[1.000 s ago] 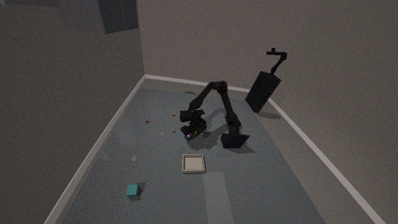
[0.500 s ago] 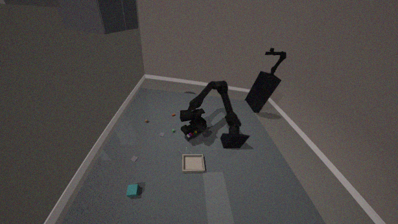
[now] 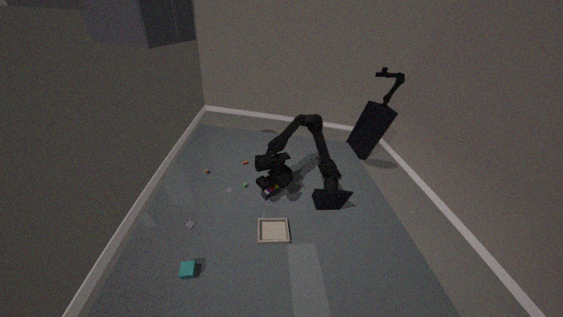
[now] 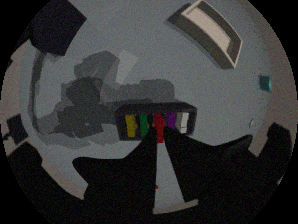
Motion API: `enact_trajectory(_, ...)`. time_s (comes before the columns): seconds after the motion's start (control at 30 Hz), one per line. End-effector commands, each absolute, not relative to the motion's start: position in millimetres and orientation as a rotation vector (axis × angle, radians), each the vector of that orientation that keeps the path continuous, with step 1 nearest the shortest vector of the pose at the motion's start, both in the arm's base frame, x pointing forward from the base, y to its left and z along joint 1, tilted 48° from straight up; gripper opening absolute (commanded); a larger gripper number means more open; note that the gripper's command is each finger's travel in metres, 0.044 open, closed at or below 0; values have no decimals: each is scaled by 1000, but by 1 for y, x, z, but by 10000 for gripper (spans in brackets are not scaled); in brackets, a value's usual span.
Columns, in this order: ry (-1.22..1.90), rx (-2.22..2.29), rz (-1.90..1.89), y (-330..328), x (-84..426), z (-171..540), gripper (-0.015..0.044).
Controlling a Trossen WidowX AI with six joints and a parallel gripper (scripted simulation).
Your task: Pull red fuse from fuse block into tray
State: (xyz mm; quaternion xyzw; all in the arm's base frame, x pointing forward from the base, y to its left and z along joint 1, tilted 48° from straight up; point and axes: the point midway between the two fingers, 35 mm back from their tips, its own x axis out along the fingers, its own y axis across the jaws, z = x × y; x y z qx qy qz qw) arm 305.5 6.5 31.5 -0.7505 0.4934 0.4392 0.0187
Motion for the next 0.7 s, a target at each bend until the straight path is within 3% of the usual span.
enact_trajectory(0.0,1525,-2328,1357,10,306,34,0)
enact_trajectory(0.67,1526,-2329,1358,17,305,40,0)
